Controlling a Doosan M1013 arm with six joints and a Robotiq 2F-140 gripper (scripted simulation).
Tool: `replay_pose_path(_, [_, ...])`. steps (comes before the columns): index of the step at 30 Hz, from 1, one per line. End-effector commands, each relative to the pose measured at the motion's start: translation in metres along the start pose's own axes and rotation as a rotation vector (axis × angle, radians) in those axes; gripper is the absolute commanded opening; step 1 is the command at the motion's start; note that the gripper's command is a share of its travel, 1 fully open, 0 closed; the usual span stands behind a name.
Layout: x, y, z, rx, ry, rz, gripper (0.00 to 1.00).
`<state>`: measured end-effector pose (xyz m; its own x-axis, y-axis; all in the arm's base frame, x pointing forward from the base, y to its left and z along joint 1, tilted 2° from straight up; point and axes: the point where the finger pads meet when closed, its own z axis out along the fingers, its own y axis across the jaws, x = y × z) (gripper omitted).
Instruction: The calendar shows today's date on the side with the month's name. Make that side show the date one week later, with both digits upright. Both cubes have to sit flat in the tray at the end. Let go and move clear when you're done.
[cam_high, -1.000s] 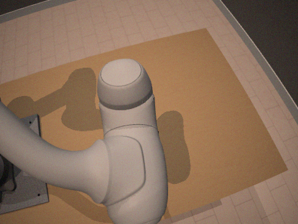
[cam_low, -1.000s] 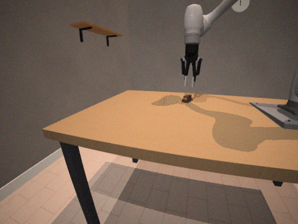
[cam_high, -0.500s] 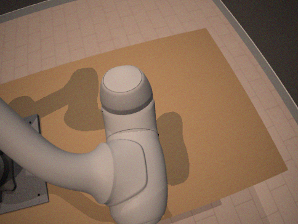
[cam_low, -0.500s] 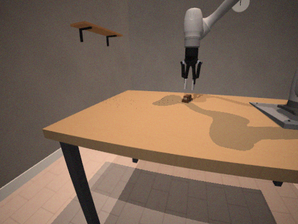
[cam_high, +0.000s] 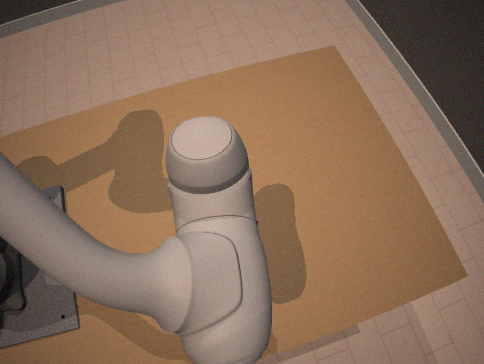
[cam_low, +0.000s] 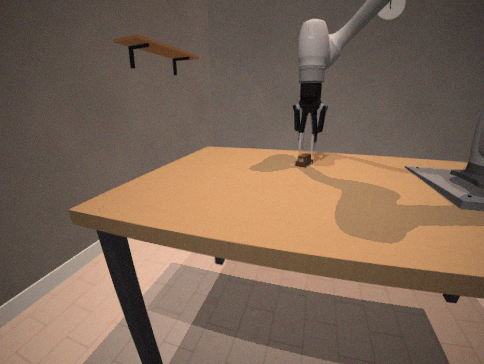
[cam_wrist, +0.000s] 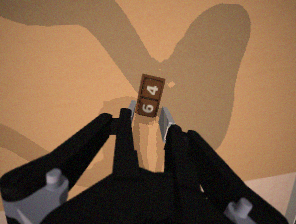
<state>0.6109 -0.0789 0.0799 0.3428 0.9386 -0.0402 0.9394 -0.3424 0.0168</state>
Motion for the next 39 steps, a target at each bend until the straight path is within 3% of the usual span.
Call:
replay_pose_path(1, [0.0000,0.0001,0.0029,0.000,0.000,0.000,0.35])
replay_pose_path(39, [0.0000,0.0001,0.0080,0.000,0.000,0.000,0.35])
